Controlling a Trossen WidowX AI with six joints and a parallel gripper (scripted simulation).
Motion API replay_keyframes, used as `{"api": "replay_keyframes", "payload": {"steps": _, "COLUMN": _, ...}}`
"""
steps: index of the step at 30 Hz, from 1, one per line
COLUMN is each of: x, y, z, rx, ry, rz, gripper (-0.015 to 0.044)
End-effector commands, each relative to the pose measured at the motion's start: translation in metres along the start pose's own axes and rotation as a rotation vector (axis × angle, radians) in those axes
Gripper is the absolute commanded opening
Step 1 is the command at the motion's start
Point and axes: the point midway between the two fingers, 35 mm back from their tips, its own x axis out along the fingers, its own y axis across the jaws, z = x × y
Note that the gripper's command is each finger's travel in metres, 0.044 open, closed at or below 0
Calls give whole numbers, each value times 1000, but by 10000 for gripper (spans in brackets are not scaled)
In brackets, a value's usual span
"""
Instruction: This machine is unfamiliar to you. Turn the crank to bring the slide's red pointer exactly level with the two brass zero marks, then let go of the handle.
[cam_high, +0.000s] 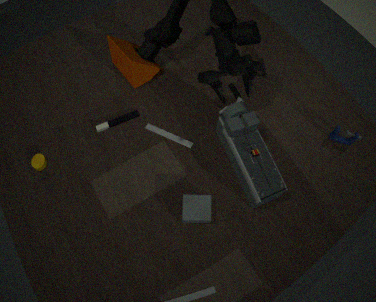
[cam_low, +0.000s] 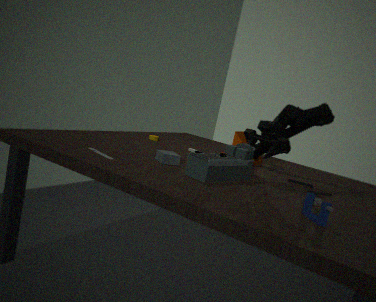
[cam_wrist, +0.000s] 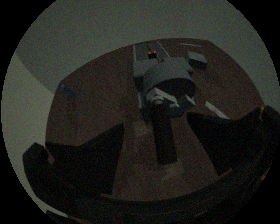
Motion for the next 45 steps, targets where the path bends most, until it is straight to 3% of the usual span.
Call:
{"api": "replay_keyframes", "payload": {"steps": 1, "x": 1, "y": -3, "z": -2, "rx": 6, "ry": 0, "rz": -7, "gripper": 309}}
{"api": "replay_keyframes", "payload": {"steps": 13, "x": 1, "y": -3, "z": -2, "rx": 6, "ry": 0, "rz": -7, "gripper": 0}}
{"api": "replay_keyframes", "payload": {"steps": 45, "x": -5, "y": -11, "z": 4, "rx": 6, "ry": 1, "rz": -8, "gripper": 0}}
